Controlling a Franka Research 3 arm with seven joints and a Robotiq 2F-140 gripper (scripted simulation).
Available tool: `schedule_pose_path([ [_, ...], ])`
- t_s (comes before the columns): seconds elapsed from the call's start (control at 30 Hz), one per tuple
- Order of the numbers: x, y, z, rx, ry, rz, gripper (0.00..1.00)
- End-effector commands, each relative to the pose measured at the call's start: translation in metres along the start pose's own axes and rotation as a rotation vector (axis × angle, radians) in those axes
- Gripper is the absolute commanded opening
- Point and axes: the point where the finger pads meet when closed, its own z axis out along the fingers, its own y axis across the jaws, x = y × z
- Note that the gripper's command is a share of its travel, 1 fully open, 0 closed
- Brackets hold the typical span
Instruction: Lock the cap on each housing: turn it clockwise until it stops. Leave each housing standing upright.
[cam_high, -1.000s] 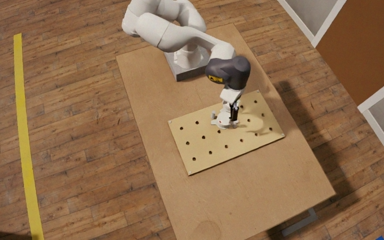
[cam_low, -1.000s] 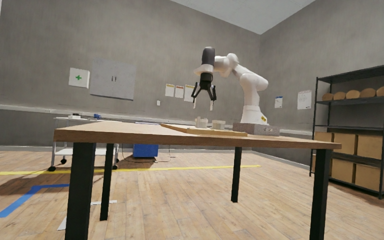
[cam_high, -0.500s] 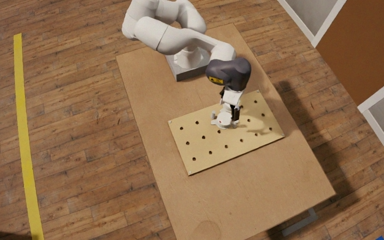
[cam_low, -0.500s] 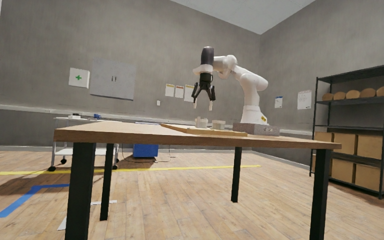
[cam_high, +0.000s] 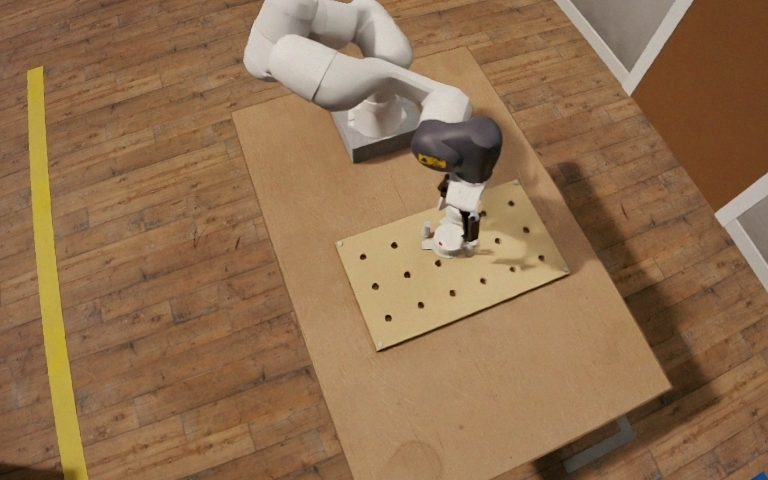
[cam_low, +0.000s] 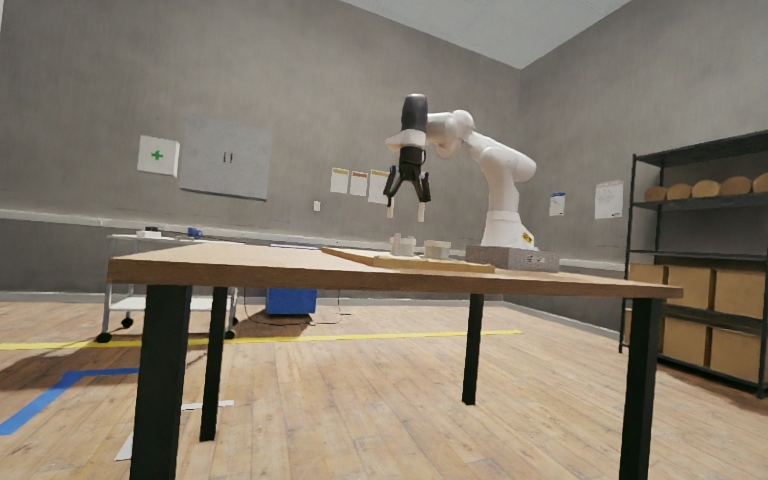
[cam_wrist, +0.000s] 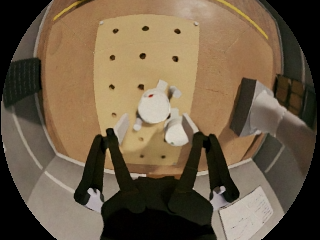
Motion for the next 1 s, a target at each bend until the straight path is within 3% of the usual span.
schedule_pose_path([
  [0.0, 0.000, -0.001, 0.001, 0.001, 0.000, -0.014, 0.78],
  [0.97, 0.000, -0.001, 0.020, 0.001, 0.000, -0.014, 0.78],
])
